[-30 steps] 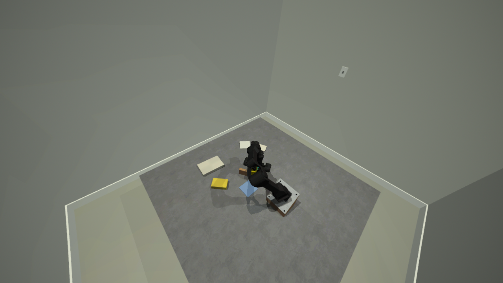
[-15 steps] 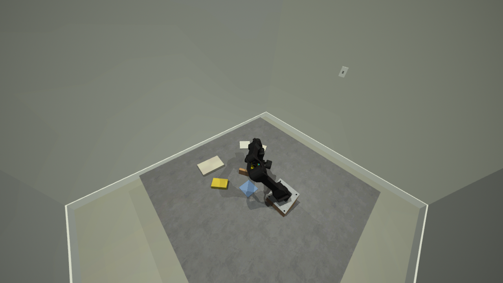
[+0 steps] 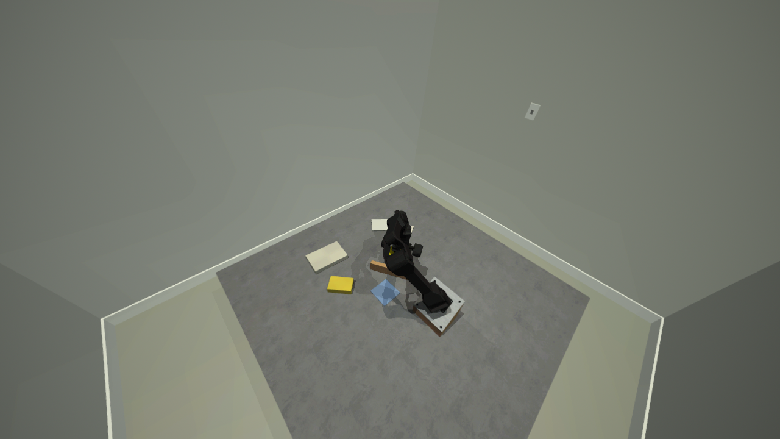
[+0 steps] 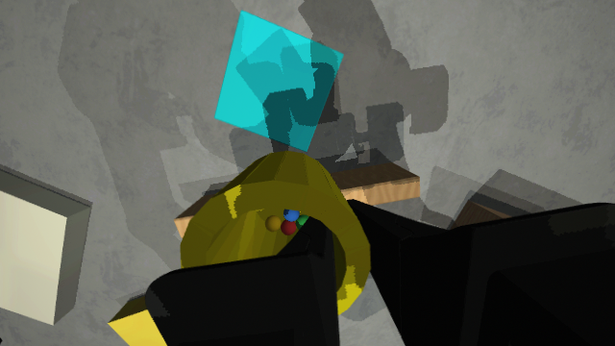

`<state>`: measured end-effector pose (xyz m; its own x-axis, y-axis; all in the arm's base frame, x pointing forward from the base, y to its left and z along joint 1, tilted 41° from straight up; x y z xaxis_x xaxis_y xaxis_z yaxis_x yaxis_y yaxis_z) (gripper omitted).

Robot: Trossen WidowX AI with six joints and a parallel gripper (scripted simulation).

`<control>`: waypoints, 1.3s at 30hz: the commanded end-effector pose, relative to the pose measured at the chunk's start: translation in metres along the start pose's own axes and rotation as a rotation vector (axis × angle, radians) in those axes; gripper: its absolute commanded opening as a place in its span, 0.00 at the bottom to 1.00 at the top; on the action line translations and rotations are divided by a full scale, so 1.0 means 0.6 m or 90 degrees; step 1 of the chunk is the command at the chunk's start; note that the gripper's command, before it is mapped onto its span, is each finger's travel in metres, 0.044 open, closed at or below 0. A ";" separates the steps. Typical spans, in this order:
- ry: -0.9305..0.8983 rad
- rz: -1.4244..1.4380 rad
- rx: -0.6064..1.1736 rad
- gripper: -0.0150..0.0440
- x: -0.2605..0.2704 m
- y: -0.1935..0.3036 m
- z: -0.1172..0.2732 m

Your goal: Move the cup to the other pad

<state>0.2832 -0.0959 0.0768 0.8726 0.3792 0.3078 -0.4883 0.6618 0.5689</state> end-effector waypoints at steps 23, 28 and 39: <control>0.001 0.003 -0.004 0.25 0.006 -0.085 0.005; 0.001 0.003 -0.004 0.25 0.006 -0.100 0.006; 0.001 0.003 -0.005 0.25 0.007 -0.132 0.007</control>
<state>0.3217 -0.1444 0.0397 0.8713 0.3803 0.3102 -0.4907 0.6641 0.5642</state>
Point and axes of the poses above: the point midway between the two fingers, 35 mm back from their tips, its own z axis back along the fingers, its own x axis across the jaws, y = z × x, the point moved 9 cm from there along z, back along the fingers, and after that the axes turned 2 degrees about -z, right-handed, at the moved point
